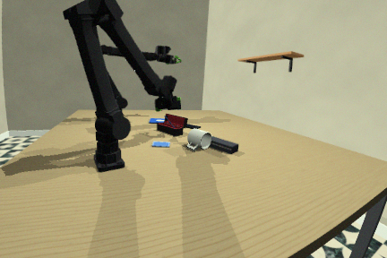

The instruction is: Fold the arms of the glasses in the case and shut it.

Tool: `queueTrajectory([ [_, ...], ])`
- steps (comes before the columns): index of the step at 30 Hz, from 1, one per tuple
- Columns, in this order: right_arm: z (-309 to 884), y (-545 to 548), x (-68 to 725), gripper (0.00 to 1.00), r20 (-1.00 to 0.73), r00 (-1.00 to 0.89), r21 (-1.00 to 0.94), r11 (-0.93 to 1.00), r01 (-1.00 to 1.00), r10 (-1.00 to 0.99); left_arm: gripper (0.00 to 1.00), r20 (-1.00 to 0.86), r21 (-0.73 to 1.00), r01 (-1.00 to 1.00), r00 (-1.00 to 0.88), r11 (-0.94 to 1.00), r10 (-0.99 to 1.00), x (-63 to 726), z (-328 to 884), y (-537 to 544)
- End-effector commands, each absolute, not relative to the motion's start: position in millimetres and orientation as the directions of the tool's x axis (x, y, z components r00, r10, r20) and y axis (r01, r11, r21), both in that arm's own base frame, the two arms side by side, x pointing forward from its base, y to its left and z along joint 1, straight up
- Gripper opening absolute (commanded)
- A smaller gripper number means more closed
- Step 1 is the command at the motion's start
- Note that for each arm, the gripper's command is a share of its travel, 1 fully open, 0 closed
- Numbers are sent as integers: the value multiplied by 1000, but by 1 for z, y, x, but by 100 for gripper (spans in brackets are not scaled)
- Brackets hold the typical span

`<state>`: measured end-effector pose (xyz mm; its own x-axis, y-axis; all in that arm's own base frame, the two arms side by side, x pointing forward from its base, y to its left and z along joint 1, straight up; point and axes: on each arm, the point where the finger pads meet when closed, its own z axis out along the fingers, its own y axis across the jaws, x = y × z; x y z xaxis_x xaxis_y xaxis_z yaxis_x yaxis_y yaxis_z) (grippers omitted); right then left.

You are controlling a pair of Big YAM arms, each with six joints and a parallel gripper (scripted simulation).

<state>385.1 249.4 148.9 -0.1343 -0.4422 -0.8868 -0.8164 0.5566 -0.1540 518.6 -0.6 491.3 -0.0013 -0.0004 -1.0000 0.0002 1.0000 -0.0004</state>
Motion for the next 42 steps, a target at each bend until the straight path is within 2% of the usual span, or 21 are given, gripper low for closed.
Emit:
queueTrajectory([
  [1, 218, 238, 419, 96, -886, 30, -314, 550, -774, -463, 100, -998, 7, 3, 59, 1000, 7, 524, 532, -1],
  [8, 267, 213, 430, 96, -846, 142, -449, 542, -710, -514, 100, -998, 7, 3, 59, 1000, 7, 524, 532, -1],
  [9, 183, 213, 422, 96, -818, 7, -359, 501, -787, -576, 100, -998, 7, 3, 59, 1000, 7, 524, 532, -1],
  [10, 144, 211, 413, 96, -787, -51, -316, 473, -823, -615, 100, -998, 7, 3, 59, 1000, 7, 524, 532, -1],
  [11, 210, 212, 442, 96, -803, 57, -413, 483, -772, -594, 100, -998, 7, 3, 59, 1000, 7, 524, 532, -1],
  [12, 221, 210, 445, 96, -796, 80, -433, 472, -768, -600, 100, -998, 7, 3, 59, 1000, 7, 524, 532, -1],
  [16, 205, 209, 452, 96, -751, 84, -440, 402, -803, -655, 100, -998, 7, 3, 59, 1000, 7, 524, 532, -1],
  [42, 120, 176, 460, 96, -583, 147, -285, 33, -958, -799, 100, -998, 7, 3, 59, 1000, 7, 524, 532, -1],
])
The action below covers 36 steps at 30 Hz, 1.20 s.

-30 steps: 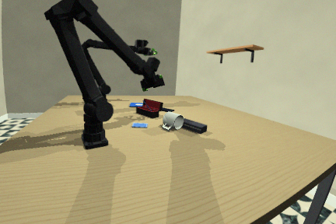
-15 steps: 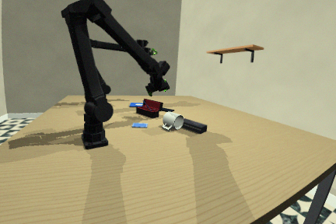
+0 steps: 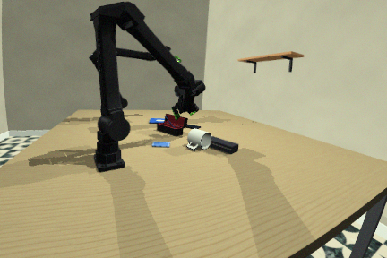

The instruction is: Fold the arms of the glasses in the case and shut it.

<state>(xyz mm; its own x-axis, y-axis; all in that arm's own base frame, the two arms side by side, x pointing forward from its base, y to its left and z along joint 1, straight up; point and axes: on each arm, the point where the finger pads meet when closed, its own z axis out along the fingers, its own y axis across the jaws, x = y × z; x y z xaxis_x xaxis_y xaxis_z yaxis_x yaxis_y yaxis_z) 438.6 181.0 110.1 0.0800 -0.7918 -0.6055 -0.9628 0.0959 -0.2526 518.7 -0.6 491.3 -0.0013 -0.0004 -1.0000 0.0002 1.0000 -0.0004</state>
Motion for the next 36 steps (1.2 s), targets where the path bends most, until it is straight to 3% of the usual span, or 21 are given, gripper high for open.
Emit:
queueTrajectory([
  [1, 117, 174, 459, 96, -581, 152, -274, 17, -962, -800, 100, -998, 7, 3, 59, 1000, 7, 524, 532, -1],
  [36, 75, 140, 446, 96, -642, 198, -29, -235, -972, -740, 100, -998, 7, 3, 59, 1000, 7, 524, 532, -1],
])
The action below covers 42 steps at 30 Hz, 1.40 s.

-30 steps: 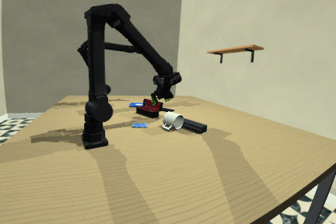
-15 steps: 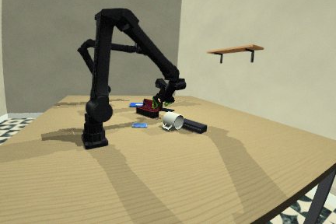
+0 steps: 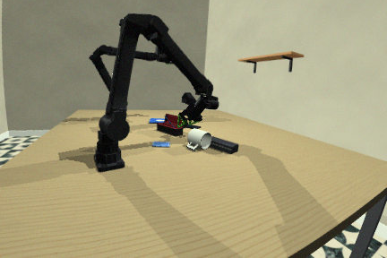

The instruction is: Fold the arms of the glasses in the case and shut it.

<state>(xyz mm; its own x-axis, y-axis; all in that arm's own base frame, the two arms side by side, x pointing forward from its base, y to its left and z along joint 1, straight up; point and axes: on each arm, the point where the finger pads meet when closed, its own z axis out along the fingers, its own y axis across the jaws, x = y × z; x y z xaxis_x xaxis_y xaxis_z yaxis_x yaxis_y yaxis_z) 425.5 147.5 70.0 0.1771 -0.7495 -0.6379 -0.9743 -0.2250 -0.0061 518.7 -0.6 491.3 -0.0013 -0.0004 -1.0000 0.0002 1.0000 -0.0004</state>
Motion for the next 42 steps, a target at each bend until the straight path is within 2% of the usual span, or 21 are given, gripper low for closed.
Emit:
queueTrajectory([
  [1, 75, 140, 446, 96, -644, 196, -26, -234, -972, -740, 100, -998, 7, 3, 59, 1000, 7, 524, 532, -1],
  [7, 56, 153, 427, 96, -646, 165, 21, -233, -972, -746, 100, -998, 7, 3, 59, 1000, 7, 524, 532, -1],
  [42, 28, 179, 421, 96, -646, 170, 14, -235, -972, -744, 100, -998, 7, 3, 59, 1000, 7, 524, 532, -1],
])
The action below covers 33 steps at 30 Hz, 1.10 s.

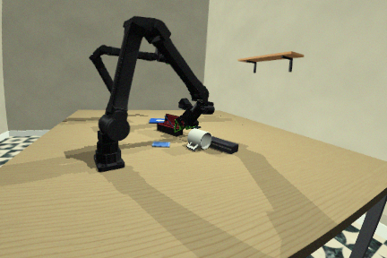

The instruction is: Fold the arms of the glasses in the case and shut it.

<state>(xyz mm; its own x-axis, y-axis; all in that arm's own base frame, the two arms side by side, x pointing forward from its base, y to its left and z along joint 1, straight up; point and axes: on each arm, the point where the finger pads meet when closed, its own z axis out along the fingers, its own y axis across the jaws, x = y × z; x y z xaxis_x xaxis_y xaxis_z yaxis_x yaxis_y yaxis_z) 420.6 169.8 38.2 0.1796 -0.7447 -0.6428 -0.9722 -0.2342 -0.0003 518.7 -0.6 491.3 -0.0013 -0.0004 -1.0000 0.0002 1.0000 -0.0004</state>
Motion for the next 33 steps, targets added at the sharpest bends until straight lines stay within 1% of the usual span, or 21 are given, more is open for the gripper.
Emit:
queueTrajectory([
  [1, 26, 179, 420, 96, -647, 169, 15, -235, -972, -744, 100, -998, 7, 3, 59, 1000, 7, 524, 532, -1],
  [4, 26, 180, 420, 96, -647, 170, 15, -235, -972, -744, 100, -998, 7, 3, 59, 1000, 7, 524, 532, -1],
  [5, 36, 182, 431, 96, -645, 189, -19, -232, -973, -741, 100, -998, 7, 3, 59, 1000, 7, 524, 532, -1],
  [7, 22, 182, 418, 96, -647, 169, 17, -235, -972, -744, 100, -998, 7, 3, 59, 1000, 7, 524, 532, -1],
  [21, 11, 193, 415, 96, -647, 171, 16, -237, -971, -743, 100, -998, 7, 3, 59, 1000, 7, 524, 532, -1],
  [22, 20, 196, 427, 96, -646, 192, -17, -237, -971, -739, 100, -998, 7, 3, 59, 1000, 7, 524, 532, -1],
  [25, 6, 196, 413, 96, -647, 170, 17, -237, -971, -743, 100, -998, 7, 3, 59, 1000, 7, 524, 532, -1],
  [28, 8, 198, 419, 96, -647, 179, 4, -238, -971, -741, 100, -998, 7, 3, 59, 1000, 7, 524, 532, -1],
  [29, 8, 198, 418, 57, -647, 178, 5, -237, -971, -741, 100, -998, 7, 3, 59, 1000, 7, 524, 532, -1],
  [33, 8, 197, 416, 57, -642, 176, 8, -237, -972, -746, 100, -998, 7, 3, 59, 1000, 7, 524, 532, -1],
])
